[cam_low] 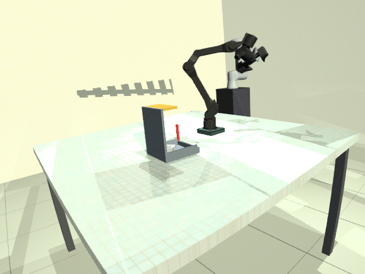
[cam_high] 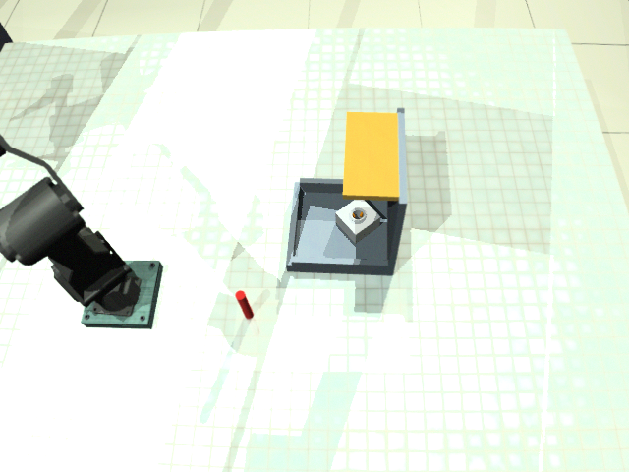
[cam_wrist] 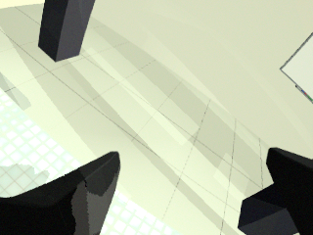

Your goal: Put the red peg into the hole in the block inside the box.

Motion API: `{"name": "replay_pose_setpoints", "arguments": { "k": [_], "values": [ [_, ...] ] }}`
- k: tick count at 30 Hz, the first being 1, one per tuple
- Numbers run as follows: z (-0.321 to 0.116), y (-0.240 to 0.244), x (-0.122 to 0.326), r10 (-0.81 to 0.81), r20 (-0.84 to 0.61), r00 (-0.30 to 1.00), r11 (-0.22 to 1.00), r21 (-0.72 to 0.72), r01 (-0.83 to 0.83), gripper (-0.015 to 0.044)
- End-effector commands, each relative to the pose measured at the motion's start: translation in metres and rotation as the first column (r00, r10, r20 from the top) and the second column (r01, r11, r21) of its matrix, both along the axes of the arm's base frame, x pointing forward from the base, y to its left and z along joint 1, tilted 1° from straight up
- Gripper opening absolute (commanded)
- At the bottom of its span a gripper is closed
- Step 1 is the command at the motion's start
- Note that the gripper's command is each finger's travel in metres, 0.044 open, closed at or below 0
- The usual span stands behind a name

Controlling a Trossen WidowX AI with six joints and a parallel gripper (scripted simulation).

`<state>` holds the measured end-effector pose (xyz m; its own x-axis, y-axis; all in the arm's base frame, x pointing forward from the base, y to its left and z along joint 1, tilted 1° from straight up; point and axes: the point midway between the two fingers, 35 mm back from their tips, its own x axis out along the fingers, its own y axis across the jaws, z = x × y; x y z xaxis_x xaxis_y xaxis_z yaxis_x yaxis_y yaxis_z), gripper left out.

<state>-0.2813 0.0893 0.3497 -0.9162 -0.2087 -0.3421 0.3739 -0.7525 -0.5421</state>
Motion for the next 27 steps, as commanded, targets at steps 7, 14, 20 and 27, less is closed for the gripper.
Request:
{"name": "replay_pose_setpoints", "arguments": {
  "k": [7, 14, 20, 27],
  "values": [
    [-0.010, 0.028, 0.011, -0.103, 0.015, 0.995, 0.993, 0.067, 0.102, 0.0440],
    [-0.023, 0.061, 0.029, -0.231, 0.035, 0.972, 0.963, 0.153, 0.223, 0.0440],
    [-0.034, 0.087, 0.048, -0.336, 0.055, 0.940, 0.921, 0.226, 0.316, 0.0440],
    [-0.047, 0.115, 0.074, -0.452, 0.081, 0.888, 0.858, 0.310, 0.409, 0.0440]
  ]
}}
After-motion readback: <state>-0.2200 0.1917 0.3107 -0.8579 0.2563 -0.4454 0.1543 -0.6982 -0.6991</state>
